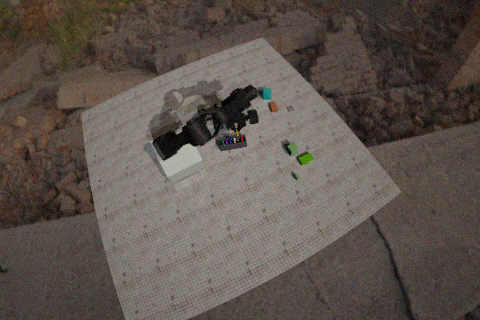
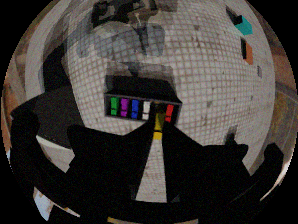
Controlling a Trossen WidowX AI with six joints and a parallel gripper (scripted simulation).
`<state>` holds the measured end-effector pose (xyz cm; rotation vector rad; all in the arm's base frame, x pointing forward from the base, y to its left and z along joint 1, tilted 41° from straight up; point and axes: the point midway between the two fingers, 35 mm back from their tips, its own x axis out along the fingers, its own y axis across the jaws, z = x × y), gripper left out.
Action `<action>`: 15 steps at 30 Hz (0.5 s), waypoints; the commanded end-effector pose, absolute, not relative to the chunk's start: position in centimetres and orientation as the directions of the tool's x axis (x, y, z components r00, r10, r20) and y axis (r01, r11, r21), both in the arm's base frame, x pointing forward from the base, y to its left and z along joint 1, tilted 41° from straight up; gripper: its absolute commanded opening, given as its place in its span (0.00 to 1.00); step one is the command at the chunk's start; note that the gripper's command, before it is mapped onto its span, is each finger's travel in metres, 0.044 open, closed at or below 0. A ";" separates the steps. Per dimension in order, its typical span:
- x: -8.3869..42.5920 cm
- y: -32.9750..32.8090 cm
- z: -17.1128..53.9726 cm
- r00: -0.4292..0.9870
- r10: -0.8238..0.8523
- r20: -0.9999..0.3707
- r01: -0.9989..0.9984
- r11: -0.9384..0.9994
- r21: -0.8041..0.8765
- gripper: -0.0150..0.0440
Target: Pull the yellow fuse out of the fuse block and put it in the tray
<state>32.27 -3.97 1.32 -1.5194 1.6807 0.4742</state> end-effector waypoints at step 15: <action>32.7 5.6 -5.8 0.050 -0.624 -0.780 -0.953 0.204 -0.225 0.25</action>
